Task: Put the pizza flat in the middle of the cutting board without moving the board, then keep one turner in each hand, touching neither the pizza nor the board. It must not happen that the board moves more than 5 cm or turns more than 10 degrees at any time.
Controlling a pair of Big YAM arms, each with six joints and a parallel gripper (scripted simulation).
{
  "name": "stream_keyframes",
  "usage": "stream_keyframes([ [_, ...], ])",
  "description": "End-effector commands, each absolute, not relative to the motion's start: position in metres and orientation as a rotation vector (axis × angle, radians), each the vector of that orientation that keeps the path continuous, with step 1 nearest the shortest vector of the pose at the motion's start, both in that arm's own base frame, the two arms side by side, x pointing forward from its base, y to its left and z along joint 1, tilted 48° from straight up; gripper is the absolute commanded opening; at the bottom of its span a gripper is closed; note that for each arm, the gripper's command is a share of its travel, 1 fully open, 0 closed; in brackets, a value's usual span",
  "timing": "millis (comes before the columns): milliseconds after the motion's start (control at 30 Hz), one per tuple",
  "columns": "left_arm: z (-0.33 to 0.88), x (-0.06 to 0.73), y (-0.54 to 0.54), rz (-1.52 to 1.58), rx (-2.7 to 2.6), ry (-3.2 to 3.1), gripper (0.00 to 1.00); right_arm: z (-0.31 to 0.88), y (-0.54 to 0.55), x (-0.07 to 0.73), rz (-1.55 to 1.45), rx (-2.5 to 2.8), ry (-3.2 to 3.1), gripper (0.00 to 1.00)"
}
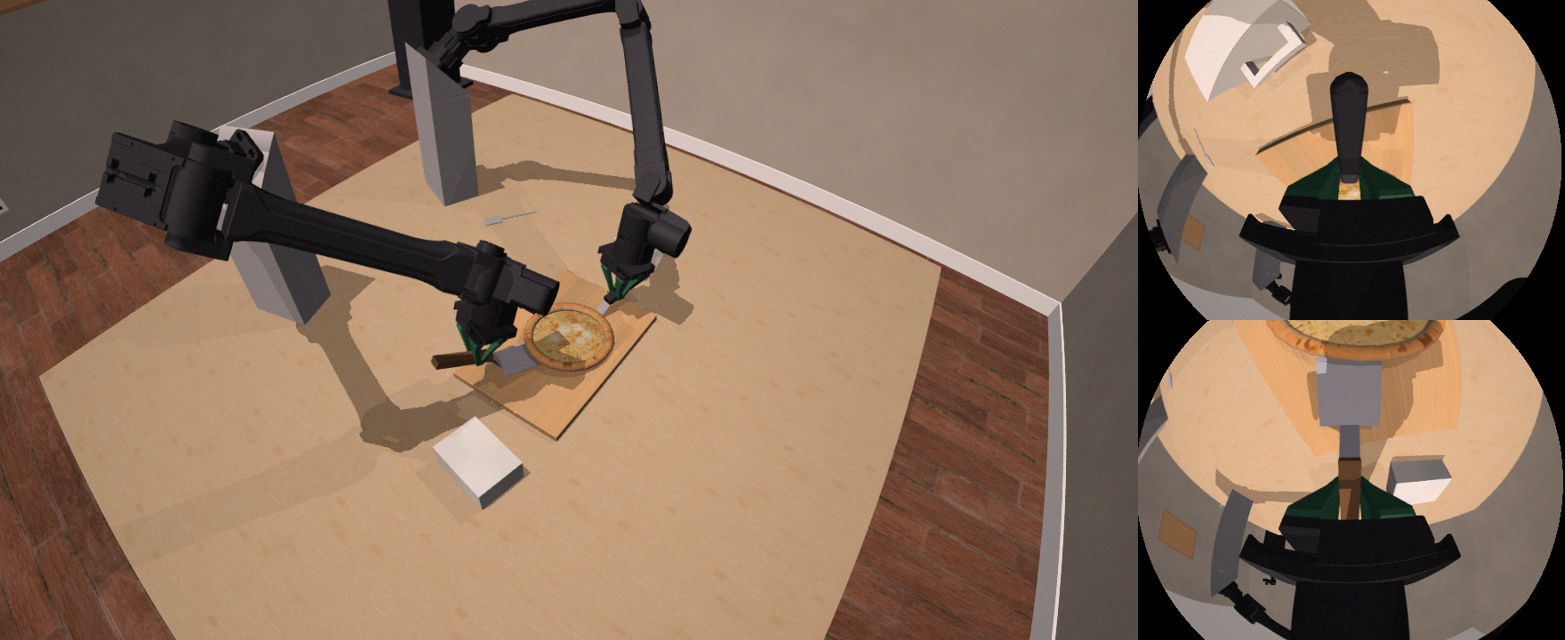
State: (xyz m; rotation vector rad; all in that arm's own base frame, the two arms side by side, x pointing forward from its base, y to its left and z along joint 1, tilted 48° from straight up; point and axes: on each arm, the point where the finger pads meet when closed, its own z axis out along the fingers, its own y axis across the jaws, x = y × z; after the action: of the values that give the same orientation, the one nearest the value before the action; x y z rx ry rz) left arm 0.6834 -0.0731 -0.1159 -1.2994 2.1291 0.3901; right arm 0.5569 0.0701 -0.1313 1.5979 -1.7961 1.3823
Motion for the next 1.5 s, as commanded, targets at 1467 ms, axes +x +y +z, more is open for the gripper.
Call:
stream_keyframes([
  [1467, -0.097, 0.696, -0.094, 0.339, -1.281, 2.120, 0.06, -0.085, 0.019, 0.549, 1.384, 1.602, -1.815, 0.06],
])
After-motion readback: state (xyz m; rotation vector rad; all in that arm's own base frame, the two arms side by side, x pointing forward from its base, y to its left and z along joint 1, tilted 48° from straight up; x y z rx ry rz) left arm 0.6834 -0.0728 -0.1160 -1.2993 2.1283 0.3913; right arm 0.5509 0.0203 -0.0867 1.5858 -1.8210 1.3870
